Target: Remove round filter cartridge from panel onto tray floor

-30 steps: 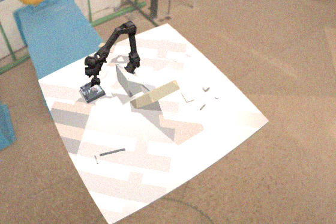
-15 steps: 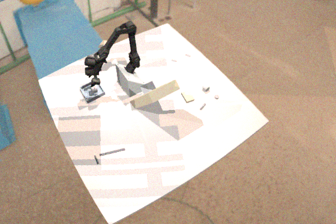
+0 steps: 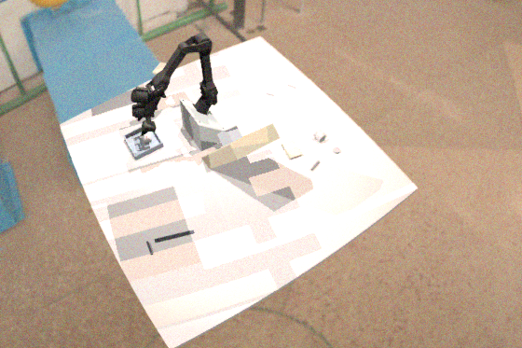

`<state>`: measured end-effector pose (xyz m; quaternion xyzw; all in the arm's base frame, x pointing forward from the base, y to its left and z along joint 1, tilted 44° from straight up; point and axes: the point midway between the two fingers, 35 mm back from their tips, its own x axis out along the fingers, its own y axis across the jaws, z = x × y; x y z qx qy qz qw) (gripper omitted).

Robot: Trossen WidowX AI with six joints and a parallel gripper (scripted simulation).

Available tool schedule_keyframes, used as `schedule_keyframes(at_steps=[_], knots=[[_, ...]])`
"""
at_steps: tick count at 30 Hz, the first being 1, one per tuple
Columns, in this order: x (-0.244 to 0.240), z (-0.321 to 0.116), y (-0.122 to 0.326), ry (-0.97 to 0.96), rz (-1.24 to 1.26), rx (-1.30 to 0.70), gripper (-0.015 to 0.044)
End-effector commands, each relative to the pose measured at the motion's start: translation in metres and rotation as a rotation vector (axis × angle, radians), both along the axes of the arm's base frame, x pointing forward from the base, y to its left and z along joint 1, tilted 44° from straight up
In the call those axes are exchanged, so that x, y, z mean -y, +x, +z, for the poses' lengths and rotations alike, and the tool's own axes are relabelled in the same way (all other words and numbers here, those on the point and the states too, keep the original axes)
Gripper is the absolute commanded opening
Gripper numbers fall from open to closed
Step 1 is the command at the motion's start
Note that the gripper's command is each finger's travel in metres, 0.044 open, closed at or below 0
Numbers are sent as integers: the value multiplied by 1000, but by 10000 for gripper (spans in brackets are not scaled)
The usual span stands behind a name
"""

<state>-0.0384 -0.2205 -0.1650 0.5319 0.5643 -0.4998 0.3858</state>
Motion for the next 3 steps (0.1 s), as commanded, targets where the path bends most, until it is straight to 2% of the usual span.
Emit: schedule_keyframes(at_steps=[1, 3], knots=[[-1, 0, 0, 2, 1, 0, 440], [-1, 0, 0, 2, 1, 0, 440]])
